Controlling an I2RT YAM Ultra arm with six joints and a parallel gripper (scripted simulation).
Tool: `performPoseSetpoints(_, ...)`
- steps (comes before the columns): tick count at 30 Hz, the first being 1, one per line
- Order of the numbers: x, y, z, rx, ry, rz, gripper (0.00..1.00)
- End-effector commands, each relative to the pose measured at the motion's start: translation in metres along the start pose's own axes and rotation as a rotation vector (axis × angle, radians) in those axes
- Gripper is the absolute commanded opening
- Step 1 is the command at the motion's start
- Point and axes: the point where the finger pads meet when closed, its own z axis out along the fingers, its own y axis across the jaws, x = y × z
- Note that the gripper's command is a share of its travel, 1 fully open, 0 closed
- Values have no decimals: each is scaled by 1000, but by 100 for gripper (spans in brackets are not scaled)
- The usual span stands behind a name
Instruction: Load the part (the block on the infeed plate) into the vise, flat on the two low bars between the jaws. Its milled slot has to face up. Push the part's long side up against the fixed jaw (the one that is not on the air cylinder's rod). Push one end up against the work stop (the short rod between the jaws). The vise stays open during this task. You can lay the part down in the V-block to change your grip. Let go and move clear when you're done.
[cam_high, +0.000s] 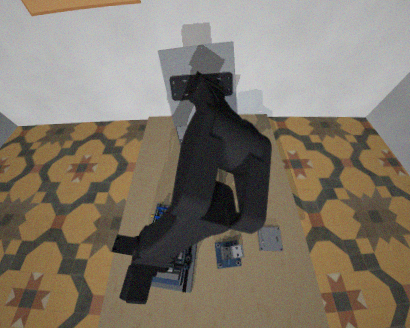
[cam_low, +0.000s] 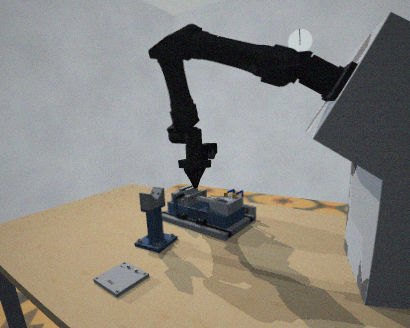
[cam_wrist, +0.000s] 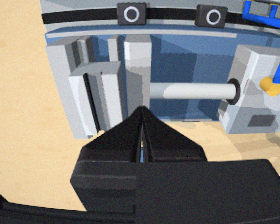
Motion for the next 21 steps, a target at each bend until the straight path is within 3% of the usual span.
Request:
performPoseSetpoints(1, -4, 13, -2, -23, -18, -2, 0)
performPoseSetpoints(21, -9, 17, -6, -21, -26, 1, 0)
